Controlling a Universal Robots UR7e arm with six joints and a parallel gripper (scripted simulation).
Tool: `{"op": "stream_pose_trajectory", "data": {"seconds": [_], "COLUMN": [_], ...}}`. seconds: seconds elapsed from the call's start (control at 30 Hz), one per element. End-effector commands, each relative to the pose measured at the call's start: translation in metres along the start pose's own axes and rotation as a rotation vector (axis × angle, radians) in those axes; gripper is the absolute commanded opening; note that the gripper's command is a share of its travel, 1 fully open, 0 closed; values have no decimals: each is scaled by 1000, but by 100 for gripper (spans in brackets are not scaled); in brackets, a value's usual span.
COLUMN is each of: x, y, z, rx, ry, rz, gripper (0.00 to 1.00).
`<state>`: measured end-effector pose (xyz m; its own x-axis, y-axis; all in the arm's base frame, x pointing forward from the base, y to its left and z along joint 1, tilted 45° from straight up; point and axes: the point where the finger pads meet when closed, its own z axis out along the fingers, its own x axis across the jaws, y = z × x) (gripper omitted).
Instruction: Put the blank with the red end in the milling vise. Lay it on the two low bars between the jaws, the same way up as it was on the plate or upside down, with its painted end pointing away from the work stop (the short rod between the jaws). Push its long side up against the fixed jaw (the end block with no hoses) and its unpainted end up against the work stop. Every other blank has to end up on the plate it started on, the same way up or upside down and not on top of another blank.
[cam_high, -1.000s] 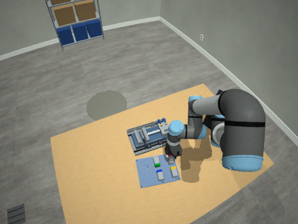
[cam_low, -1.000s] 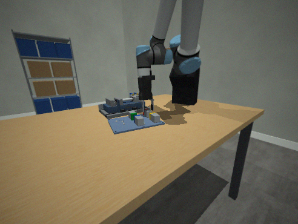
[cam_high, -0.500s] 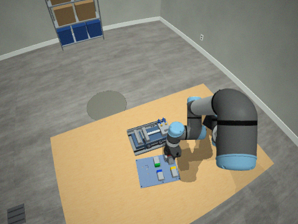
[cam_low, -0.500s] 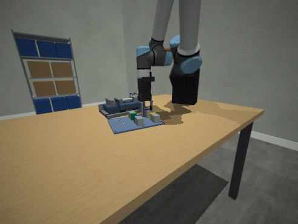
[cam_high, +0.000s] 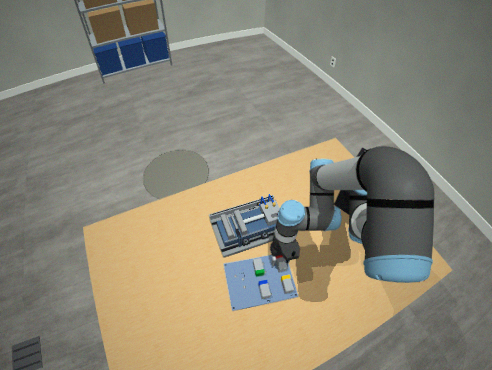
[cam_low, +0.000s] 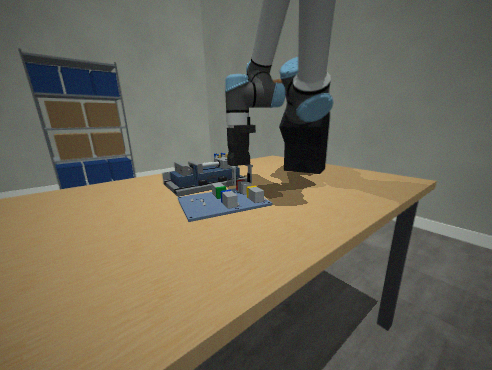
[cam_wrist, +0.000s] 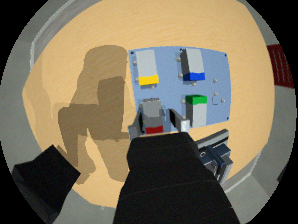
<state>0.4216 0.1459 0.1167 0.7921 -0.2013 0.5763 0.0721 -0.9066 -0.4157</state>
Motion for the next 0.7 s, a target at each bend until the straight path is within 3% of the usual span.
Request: {"op": "stream_pose_trajectory", "data": {"seconds": [0.0,0.67], "x": [-4,-5], "y": [1,1], "z": [-4,-6], "rx": [-1,-1], "ry": [-1,-1], "rz": [2,2], "gripper": [100,100]}}
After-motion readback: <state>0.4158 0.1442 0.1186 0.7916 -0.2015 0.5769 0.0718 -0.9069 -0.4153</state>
